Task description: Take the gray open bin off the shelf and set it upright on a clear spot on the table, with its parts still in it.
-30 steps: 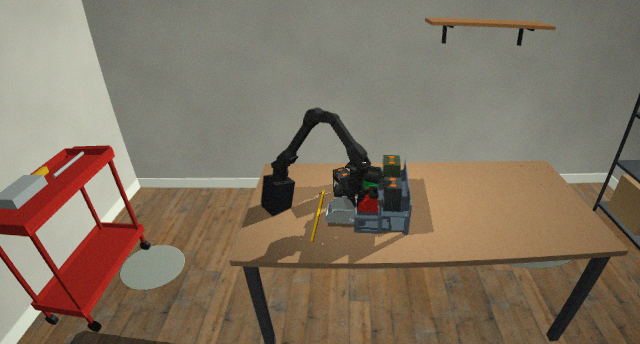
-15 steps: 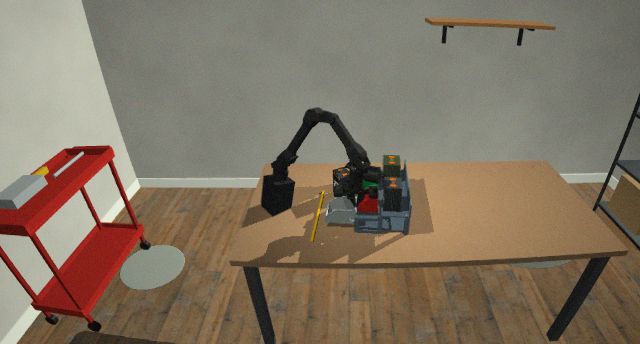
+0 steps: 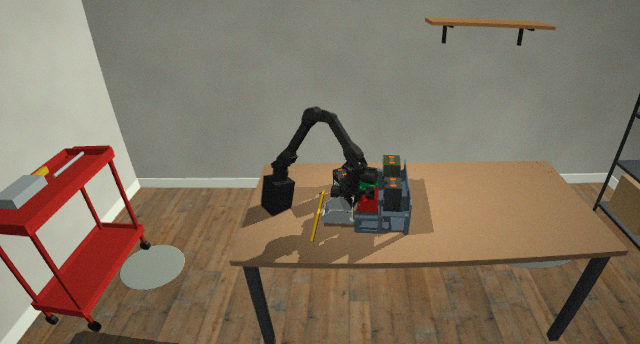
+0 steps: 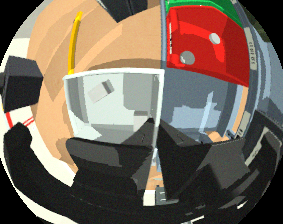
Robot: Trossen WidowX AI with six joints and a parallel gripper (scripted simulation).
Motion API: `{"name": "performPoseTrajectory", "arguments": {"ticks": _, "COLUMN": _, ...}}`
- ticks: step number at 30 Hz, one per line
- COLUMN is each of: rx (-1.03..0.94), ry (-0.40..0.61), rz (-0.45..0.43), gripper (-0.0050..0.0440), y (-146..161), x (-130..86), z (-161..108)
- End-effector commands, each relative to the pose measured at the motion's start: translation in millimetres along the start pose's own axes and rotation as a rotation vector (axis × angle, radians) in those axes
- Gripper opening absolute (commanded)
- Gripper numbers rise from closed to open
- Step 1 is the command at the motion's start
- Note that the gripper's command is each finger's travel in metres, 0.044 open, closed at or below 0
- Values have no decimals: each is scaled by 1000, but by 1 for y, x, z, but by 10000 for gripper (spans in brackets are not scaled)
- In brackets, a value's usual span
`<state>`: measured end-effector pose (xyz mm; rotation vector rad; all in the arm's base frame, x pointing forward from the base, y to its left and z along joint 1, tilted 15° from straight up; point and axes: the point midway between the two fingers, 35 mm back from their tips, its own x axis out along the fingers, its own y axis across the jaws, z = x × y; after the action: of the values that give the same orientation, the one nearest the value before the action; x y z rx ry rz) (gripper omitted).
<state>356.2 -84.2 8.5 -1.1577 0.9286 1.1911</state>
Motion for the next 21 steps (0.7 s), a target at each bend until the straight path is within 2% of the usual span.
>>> {"name": "performPoseTrajectory", "arguments": {"ticks": 1, "rx": -9, "ry": 11, "rz": -30, "gripper": 0, "y": -6, "x": -5, "z": 0}}
{"name": "performPoseTrajectory", "arguments": {"ticks": 16, "rx": -12, "ry": 14, "rz": -37, "gripper": 0, "y": -6, "x": 0, "z": 0}}
{"name": "performPoseTrajectory", "arguments": {"ticks": 21, "rx": -12, "ry": 14, "rz": -36, "gripper": 0, "y": -6, "x": 7, "z": 0}}
